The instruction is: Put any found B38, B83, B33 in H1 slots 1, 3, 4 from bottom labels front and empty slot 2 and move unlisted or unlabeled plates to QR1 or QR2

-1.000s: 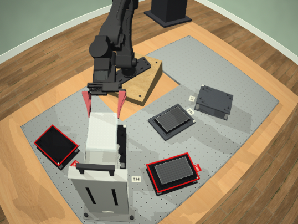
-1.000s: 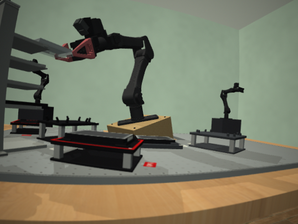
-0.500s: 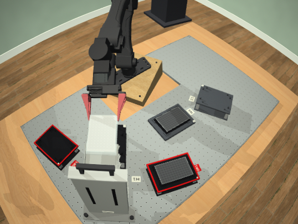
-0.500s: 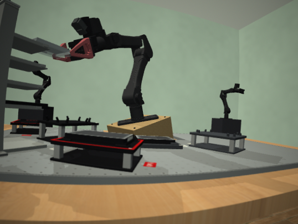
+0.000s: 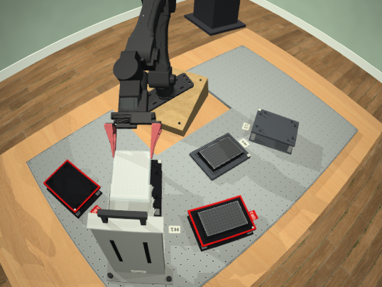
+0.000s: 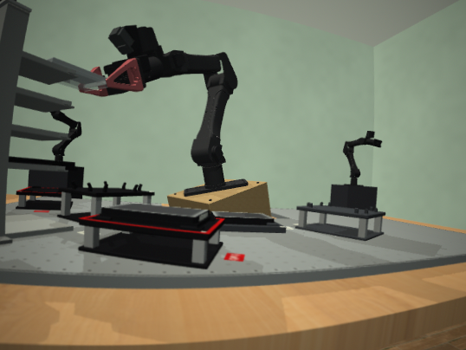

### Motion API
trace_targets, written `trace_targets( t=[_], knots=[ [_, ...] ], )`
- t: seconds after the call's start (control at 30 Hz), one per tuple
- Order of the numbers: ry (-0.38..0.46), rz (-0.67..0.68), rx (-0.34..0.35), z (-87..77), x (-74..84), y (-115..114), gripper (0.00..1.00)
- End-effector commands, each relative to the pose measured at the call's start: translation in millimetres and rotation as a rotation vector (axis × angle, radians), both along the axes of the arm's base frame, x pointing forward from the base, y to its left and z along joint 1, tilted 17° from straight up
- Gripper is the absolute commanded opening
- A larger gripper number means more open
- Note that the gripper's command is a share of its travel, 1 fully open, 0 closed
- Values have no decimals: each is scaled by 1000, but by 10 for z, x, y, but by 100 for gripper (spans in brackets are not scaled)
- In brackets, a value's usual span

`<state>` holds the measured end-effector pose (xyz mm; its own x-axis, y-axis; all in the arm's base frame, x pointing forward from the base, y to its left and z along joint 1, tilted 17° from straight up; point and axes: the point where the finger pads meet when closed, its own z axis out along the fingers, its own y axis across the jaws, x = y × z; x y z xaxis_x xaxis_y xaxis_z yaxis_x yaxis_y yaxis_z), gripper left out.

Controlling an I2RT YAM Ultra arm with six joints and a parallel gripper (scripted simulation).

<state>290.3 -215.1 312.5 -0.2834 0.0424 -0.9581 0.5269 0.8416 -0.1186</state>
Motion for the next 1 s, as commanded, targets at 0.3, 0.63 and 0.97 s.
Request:
trace_targets(
  t=[0.3,0.63,0.97],
  knots=[
    [-18,1,-14,85,41,-19,86],
    [-18,1,-14,84,41,-20,86],
    [-18,1,-14,84,41,-20,86]
  ],
)
